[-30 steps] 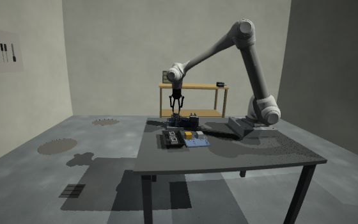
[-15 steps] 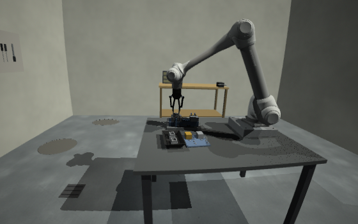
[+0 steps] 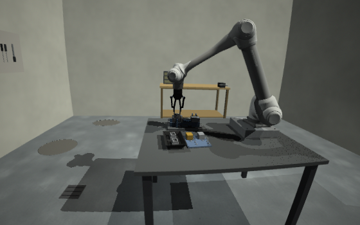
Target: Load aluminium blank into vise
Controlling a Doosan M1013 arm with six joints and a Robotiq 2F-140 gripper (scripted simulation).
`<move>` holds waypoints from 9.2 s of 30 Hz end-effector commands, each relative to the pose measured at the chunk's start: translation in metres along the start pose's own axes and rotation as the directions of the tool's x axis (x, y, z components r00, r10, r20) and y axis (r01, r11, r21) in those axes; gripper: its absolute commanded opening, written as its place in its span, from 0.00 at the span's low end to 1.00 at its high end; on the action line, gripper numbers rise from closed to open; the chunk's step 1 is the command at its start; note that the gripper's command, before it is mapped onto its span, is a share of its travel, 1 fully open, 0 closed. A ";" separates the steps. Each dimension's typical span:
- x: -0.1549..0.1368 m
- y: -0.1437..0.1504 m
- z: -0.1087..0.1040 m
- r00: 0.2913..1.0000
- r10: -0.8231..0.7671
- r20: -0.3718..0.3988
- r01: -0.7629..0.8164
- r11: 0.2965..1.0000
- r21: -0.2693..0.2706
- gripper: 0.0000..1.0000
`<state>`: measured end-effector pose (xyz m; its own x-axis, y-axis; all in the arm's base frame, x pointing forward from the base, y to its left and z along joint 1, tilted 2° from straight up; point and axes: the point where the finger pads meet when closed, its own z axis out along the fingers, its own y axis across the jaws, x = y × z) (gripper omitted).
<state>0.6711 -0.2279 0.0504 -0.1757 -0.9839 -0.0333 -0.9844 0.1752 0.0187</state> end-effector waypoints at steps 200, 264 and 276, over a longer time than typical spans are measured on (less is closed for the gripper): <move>0.000 0.000 -0.076 1.000 0.000 -0.002 0.000 1.000 -0.002 0.00; 0.000 0.000 -0.076 1.000 0.000 -0.002 0.000 1.000 -0.002 0.00; 0.000 0.000 -0.076 1.000 0.000 -0.002 0.000 1.000 -0.002 0.00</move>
<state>0.6733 -0.2281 0.1232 -0.1736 -0.9842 -0.0358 -0.9847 0.1729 0.0210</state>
